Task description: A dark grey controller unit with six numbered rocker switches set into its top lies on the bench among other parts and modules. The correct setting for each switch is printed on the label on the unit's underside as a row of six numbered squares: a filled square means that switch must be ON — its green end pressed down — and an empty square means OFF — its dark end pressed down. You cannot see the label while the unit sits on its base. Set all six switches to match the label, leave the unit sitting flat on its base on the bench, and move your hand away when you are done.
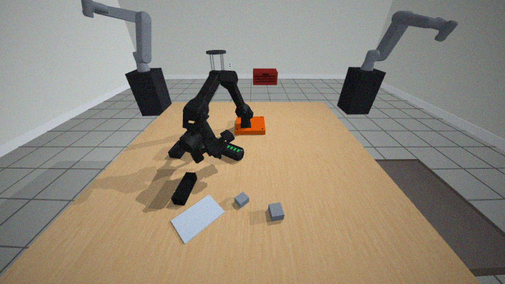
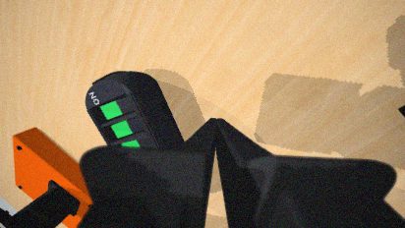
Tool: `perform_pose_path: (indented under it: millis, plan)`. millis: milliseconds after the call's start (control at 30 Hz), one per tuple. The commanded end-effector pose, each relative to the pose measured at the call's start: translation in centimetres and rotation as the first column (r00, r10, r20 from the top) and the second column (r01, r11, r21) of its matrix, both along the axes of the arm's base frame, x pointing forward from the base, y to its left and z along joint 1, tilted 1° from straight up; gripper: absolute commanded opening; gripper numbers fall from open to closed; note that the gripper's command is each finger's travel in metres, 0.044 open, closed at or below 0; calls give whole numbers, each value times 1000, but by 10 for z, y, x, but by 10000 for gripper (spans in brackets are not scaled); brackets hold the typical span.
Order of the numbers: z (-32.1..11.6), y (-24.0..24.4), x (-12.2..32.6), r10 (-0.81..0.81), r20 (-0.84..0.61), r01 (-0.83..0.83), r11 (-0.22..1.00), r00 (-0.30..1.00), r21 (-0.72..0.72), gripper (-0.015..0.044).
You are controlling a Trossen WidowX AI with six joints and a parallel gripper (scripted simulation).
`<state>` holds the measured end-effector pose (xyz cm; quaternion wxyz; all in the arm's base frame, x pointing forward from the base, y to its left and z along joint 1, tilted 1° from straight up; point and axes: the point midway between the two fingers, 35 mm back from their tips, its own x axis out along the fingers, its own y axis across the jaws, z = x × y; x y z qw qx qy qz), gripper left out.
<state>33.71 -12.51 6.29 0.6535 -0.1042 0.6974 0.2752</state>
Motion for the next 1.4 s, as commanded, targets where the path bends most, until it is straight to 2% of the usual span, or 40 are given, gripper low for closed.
perform_pose_path:
  millis: [0, 167, 567, 1033, 1367]
  plan:
    - [10, -11, 8, 7, -8, -7, 1000, 1000, 0, 0]
    - [16, -9, 0, 30, 16, -30, 999, 999, -19, 0]
    - [38, 11, -74, 229, 174, -193, 960, 958, -202, 0]
    - [6, 33, -161, 461, 254, -313, 830, 850, -461, 0]
    - [-2, 34, -164, 471, 255, -316, 822, 844, -474, 0]
